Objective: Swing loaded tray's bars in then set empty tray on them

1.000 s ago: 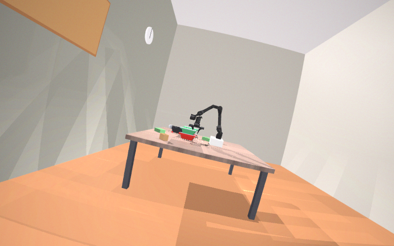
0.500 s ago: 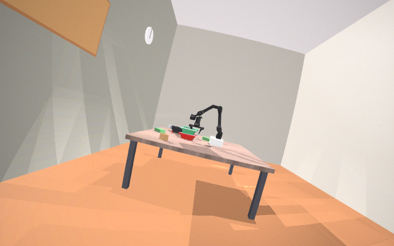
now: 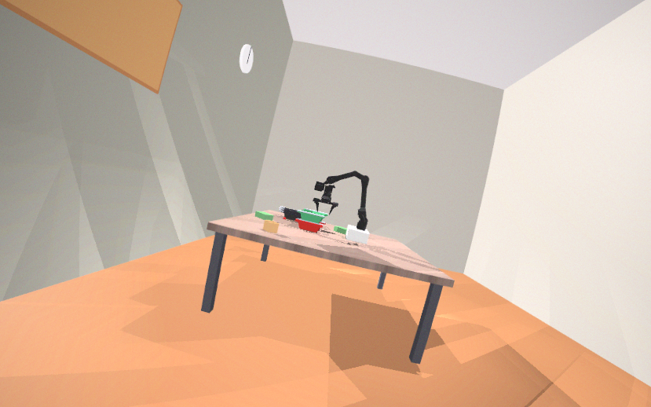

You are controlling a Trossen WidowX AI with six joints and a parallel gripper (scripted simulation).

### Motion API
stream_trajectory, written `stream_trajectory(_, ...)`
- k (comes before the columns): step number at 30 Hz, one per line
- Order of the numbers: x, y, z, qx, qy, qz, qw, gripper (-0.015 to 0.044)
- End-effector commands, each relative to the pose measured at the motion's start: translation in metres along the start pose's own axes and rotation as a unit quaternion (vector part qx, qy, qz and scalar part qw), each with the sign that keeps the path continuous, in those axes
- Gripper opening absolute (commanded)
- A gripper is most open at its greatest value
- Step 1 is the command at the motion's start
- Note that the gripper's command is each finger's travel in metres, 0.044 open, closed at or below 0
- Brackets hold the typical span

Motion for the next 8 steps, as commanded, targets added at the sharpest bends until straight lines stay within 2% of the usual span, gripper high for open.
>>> stream_trajectory(1,0.031,0.002,0.000,0.002,0.001,0.006,1.000,0.0440)
stream_trajectory(8,0.054,0.006,0.000,0.002,0.001,0.005,1.000,0.0440)
Point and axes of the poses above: the point midway between the two fingers, 35 mm back from their tips, its own x axis back along the fingers, its own y axis across the jaws, z = x × y, the point moved 8 cm from there along x, back along the fingers, and after that the axes turned 8 degrees about x, right-handed, at the moved point
